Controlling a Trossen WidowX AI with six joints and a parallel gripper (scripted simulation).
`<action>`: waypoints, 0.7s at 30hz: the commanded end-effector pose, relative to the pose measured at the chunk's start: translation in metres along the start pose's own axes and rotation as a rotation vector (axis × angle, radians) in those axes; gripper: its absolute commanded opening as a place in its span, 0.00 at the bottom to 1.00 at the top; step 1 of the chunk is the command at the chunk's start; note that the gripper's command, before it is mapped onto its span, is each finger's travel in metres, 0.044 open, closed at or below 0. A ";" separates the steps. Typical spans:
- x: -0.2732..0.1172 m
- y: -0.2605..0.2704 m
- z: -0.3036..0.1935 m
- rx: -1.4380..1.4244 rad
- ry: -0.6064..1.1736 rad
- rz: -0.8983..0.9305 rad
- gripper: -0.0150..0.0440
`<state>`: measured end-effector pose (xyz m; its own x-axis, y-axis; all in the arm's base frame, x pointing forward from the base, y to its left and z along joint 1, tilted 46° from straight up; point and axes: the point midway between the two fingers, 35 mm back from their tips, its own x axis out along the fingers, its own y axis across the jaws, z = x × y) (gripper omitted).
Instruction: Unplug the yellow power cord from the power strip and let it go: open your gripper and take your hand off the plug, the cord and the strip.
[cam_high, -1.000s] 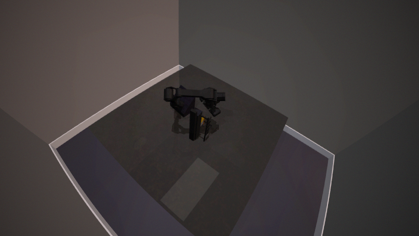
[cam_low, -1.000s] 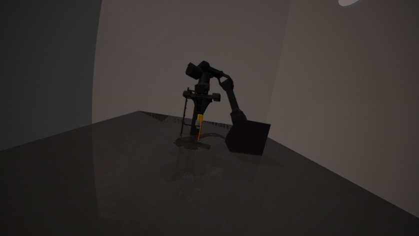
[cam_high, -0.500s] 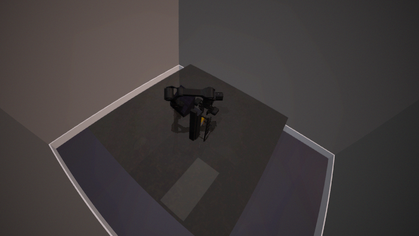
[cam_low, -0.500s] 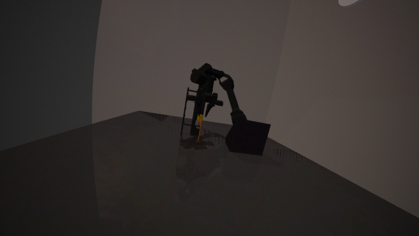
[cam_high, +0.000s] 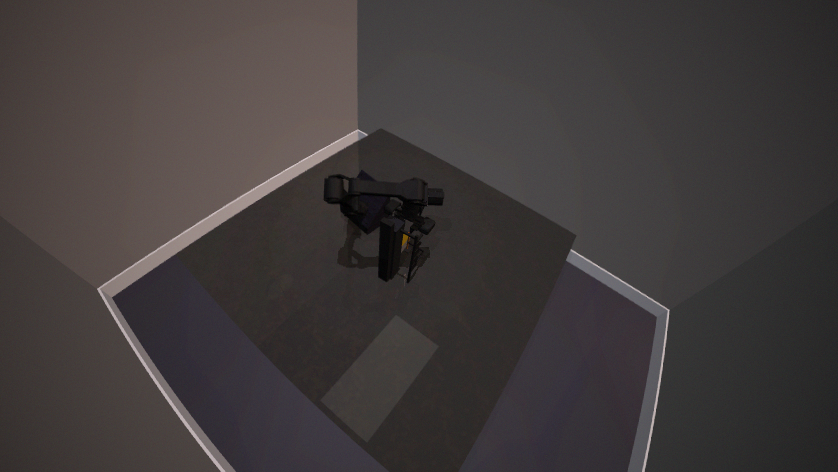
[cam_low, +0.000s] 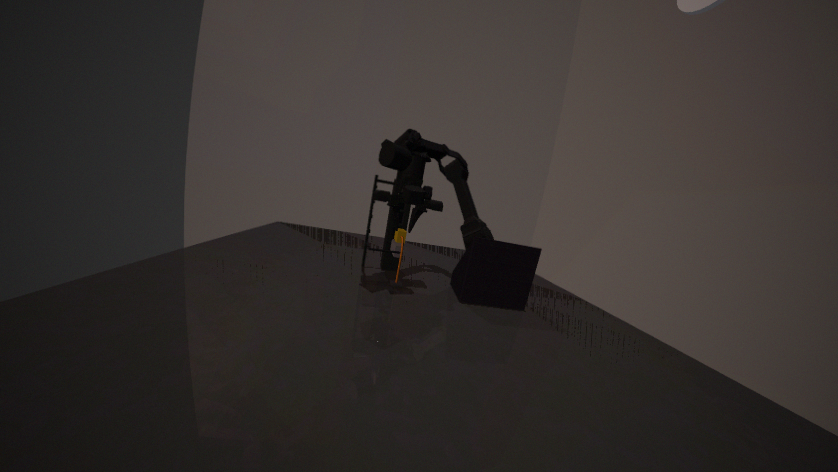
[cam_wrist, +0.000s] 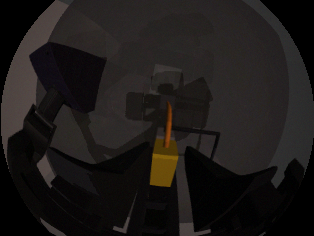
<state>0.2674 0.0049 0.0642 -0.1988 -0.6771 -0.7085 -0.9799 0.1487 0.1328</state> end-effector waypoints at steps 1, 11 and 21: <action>-0.001 0.000 -0.007 -0.005 0.004 -0.004 0.53; 0.000 0.001 -0.019 -0.004 0.005 -0.003 0.53; 0.011 0.001 -0.020 -0.004 0.006 -0.003 0.53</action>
<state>0.2652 -0.0141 0.0720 -0.1973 -0.6777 -0.7083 -0.9802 0.1491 0.1304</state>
